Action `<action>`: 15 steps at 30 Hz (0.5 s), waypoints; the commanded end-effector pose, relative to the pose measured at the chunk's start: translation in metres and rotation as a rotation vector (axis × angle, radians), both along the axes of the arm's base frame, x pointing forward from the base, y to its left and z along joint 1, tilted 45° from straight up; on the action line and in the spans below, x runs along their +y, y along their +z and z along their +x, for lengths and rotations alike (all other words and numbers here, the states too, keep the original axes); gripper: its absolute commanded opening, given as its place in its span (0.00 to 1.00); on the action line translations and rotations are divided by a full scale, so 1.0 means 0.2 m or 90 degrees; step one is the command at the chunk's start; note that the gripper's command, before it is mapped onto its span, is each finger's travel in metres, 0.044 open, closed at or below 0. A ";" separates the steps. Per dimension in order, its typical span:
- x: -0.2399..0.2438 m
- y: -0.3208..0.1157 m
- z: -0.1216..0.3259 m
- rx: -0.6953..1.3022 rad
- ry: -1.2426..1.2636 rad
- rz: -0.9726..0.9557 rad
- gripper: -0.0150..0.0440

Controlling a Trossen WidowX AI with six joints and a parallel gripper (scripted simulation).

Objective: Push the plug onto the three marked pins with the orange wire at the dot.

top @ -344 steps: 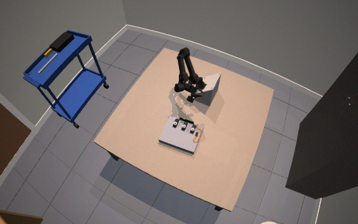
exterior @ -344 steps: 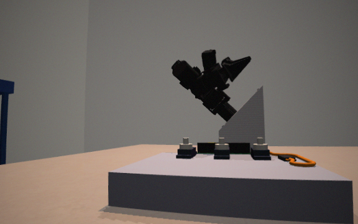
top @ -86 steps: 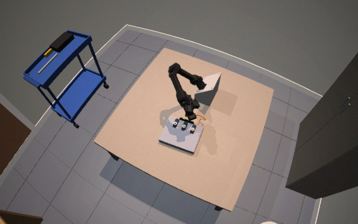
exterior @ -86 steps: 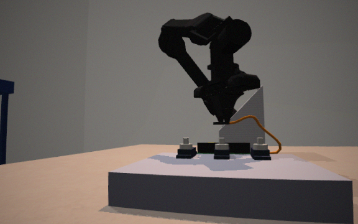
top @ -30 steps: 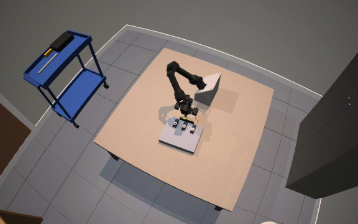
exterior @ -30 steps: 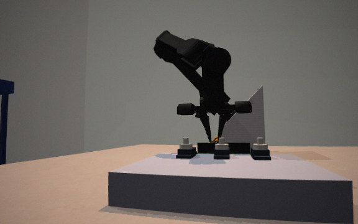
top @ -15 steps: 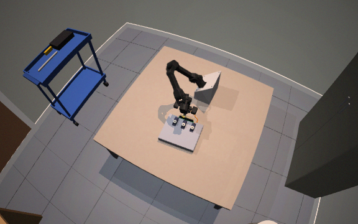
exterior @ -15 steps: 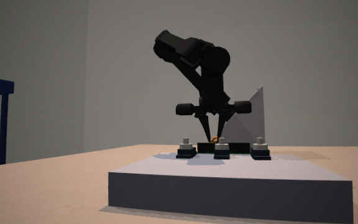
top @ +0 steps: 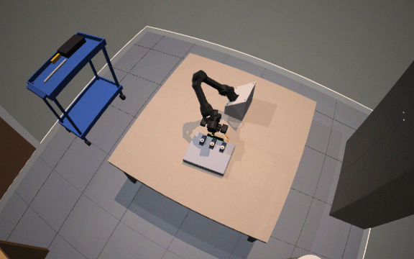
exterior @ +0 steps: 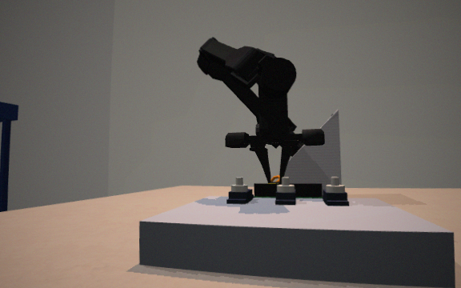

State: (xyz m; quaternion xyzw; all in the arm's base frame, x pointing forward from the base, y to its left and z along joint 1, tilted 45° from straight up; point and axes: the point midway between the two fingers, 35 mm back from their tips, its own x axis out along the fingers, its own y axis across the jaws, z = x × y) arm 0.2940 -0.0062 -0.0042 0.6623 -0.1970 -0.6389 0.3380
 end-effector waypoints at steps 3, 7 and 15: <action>0.01 0.00 0.03 0.000 0.003 -0.003 0.25; 0.01 0.00 0.04 0.000 0.003 -0.003 0.25; -0.01 -0.01 0.03 0.000 0.003 -0.003 0.57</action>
